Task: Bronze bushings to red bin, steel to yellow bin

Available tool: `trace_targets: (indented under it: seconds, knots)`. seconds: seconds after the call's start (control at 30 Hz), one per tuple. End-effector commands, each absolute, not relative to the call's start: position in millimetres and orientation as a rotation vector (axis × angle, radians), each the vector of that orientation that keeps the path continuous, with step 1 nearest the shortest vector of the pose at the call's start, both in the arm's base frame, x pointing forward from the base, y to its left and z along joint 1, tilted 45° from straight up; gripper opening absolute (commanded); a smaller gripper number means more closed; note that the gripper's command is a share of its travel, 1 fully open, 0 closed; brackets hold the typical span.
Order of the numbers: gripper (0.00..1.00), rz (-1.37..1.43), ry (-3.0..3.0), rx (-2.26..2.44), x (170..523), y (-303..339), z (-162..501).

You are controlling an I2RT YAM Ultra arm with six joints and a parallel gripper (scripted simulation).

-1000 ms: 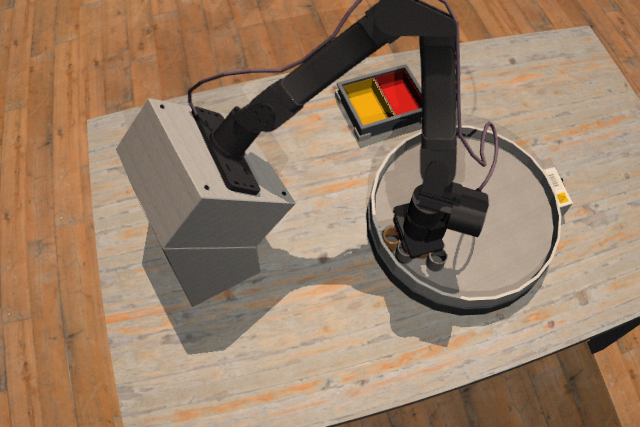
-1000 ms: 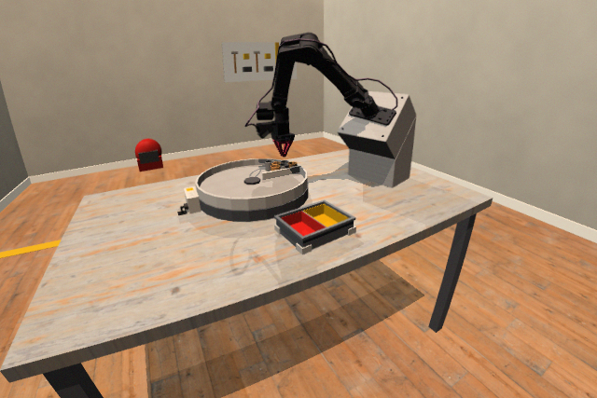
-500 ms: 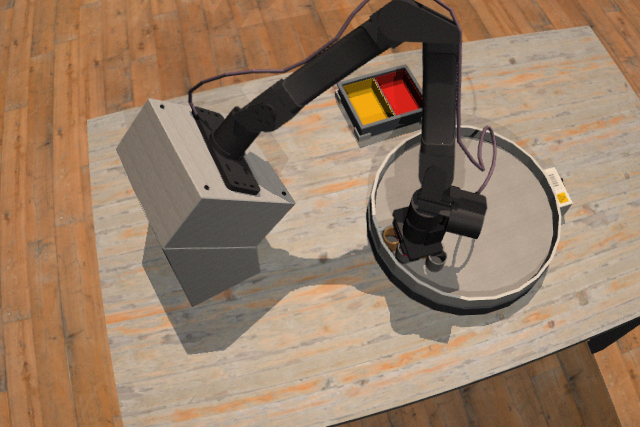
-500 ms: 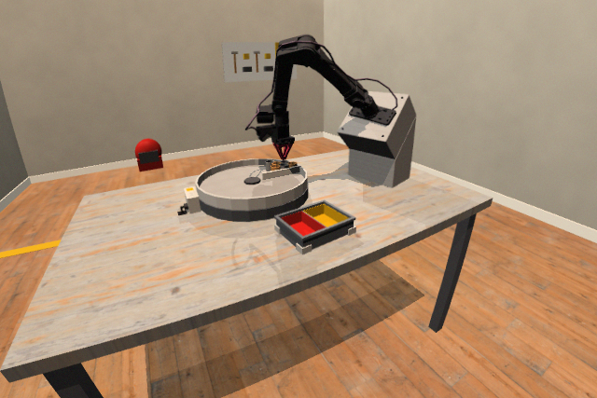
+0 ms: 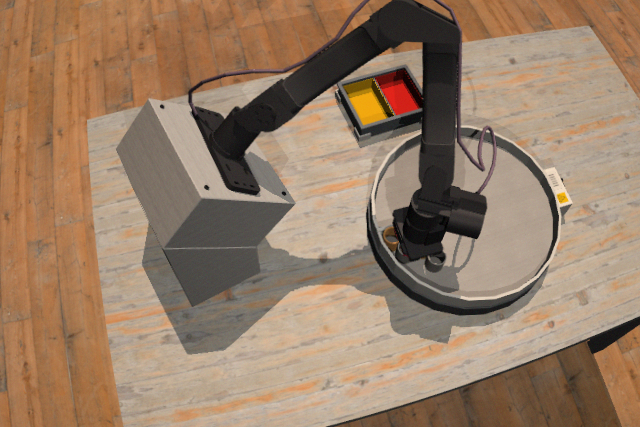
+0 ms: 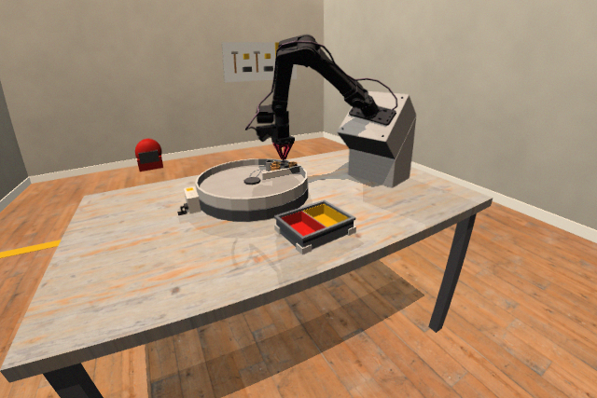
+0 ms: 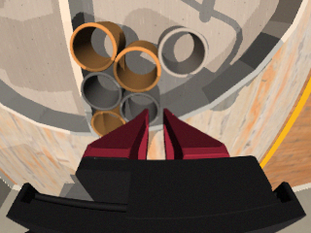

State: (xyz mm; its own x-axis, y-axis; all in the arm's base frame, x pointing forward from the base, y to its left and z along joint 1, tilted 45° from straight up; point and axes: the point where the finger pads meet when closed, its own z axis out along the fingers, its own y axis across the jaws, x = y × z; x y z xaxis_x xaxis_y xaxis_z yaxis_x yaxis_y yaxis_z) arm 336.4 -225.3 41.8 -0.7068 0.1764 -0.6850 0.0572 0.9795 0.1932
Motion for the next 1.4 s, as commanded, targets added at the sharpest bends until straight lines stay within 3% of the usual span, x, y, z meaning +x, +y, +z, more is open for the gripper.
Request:
trace_targets:
  seconds: [0.0,1.37]
  knots:
    - [0.14,0.166,2.34,0.181,331.9,-234.2,48.8]
    - [0.14,0.175,2.344,0.177,349.0,-231.7,32.6]
